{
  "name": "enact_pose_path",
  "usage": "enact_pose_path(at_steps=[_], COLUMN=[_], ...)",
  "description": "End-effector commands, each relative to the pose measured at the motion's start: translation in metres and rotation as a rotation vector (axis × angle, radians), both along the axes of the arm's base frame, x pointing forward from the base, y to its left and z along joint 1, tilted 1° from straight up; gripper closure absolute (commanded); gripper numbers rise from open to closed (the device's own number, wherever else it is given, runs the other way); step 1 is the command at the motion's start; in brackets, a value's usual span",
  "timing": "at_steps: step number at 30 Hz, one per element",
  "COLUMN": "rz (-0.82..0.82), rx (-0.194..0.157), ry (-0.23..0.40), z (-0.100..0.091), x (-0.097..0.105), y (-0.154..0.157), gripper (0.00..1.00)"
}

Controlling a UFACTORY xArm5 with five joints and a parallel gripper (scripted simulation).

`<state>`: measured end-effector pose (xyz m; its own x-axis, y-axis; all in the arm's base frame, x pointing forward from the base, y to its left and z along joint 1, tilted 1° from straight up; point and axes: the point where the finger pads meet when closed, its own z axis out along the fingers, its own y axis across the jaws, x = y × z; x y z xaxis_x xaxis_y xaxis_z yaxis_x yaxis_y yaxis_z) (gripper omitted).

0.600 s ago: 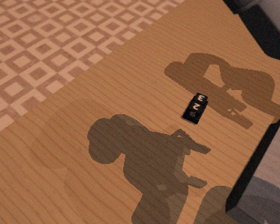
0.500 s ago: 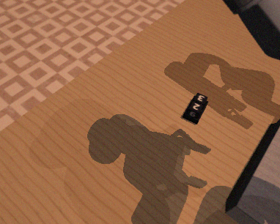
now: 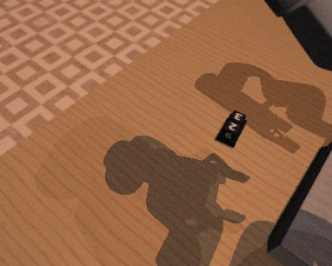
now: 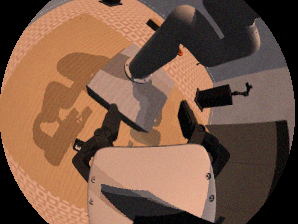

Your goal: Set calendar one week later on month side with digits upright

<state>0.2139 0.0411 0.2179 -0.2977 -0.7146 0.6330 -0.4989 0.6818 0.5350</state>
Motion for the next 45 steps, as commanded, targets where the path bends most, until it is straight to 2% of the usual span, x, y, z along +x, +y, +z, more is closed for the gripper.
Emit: enact_pose_path(at_steps=[1, 3, 5, 8, 14, 16, 18, 20, 21, 22, 23, 25, 26, 27, 28, 29, 30, 33, 35, 36, 38, 42, 45], rz=[-0.001, -0.010, -0.032, -0.093, -0.192, -0.192, -0.260, -0.274, -0.308, -0.318, -0.346, -0.362, -0.404, -0.407, -0.443, -0.451, -0.481, -0.492, -0.565, -0.565, -0.620, -0.664, -0.671], rx=[0.000, -0.005, -0.016, -0.043, -0.080, -0.080, -0.101, -0.105, -0.114, -0.117, -0.124, -0.127, -0.136, -0.137, -0.143, -0.145, -0.150, -0.152, -0.161, -0.161, -0.166, -0.169, -0.169], ry=[-0.006, -0.025, -0.069, -0.188, -0.356, -0.356, -0.463, -0.483, -0.533, -0.547, -0.587, -0.610, -0.667, -0.671, -0.717, -0.728, -0.767, -0.781, -0.870, -0.870, -0.935, -0.985, -0.994], z=[0.000, -0.005, -0.015, -0.040, -0.071, -0.071, -0.088, -0.091, -0.098, -0.099, -0.104, -0.107, -0.112, -0.113, -0.117, -0.118, -0.120, -0.121, -0.126, -0.126, -0.127, -0.128, -0.128], x=[0.001, 0.003, 0.009, 0.026, 0.051, 0.051, 0.069, 0.072, 0.081, 0.083, 0.090, 0.094, 0.104, 0.105, 0.113, 0.114, 0.121, 0.124, 0.139, 0.139, 0.149, 0.158, 0.159], y=[0.000, 0.000, -0.001, -0.003, -0.007, -0.007, -0.011, -0.011, -0.013, -0.014, -0.015, -0.016, -0.019, -0.019, -0.022, -0.022, -0.024, -0.025, -0.031, -0.031, -0.035, -0.038, -0.039], gripper=[0.00, 0.00, 0.00, 0.00, 0.00, 0.00, 0.00, 0.00, 0.00, 0.00, 0.00, 0.00, 0.00, 0.00, 0.00, 0.00, 0.00, 0.00, 0.00, 0.00, 0.00, 0.00, 0.00])
